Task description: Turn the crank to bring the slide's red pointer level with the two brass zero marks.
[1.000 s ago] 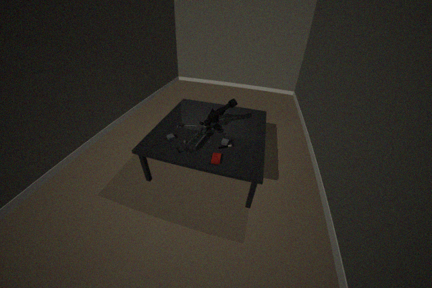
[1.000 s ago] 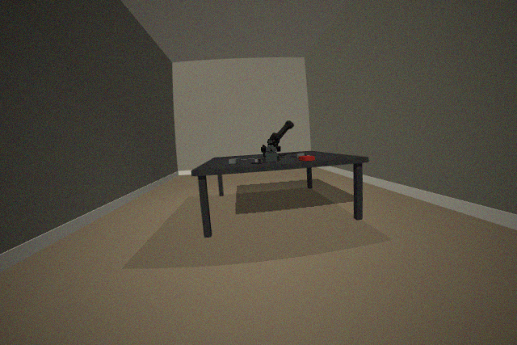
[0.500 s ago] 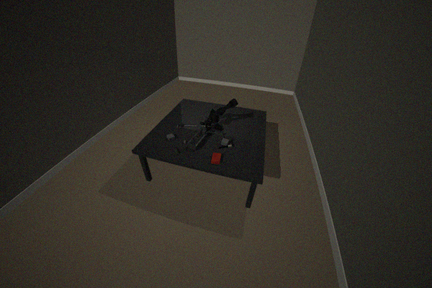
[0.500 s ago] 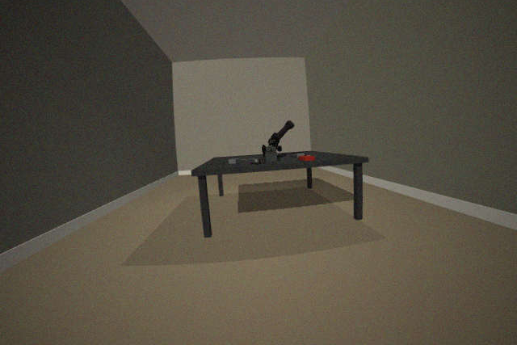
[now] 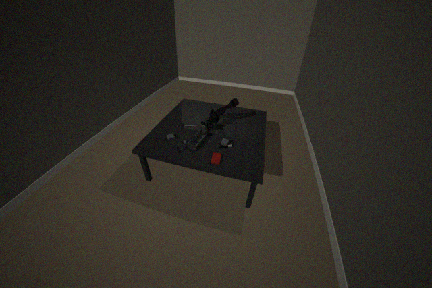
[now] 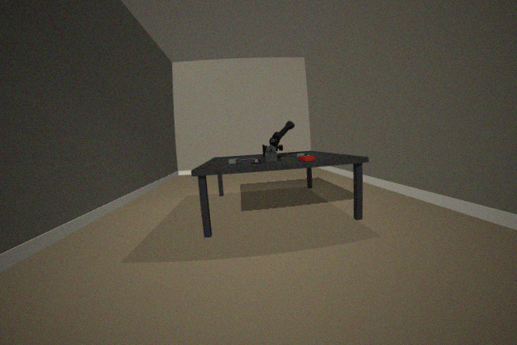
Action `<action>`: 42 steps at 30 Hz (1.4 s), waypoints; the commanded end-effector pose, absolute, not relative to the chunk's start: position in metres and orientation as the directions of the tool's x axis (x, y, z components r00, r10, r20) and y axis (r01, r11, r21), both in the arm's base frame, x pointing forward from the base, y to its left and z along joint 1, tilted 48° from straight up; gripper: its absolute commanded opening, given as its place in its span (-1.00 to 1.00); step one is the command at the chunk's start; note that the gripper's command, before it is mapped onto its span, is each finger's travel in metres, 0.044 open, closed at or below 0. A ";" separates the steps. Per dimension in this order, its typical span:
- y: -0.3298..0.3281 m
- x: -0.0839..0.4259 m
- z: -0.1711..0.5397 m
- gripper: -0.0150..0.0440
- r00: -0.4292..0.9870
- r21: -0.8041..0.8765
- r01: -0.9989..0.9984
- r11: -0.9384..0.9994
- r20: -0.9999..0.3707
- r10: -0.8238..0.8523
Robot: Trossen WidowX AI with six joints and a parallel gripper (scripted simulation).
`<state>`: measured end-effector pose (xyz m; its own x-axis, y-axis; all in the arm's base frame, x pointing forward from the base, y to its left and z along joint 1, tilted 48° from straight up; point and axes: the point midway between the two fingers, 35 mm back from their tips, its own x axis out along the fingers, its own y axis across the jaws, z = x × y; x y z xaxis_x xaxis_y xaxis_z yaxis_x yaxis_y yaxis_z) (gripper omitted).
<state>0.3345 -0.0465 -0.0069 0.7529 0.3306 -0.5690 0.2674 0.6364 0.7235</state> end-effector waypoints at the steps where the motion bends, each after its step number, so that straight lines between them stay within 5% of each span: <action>1: -0.047 0.335 0.003 -0.49 0.759 0.729 0.253 0.636 -0.557 0.337; 39: -0.065 0.333 0.020 -0.49 0.751 0.727 0.253 0.639 -0.564 0.344; 42: -0.065 0.333 0.020 -0.22 0.751 0.727 0.253 0.639 -0.564 0.344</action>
<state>0.3326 -0.0653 0.0201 0.7505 0.3423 -0.5653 0.2546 0.6397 0.7253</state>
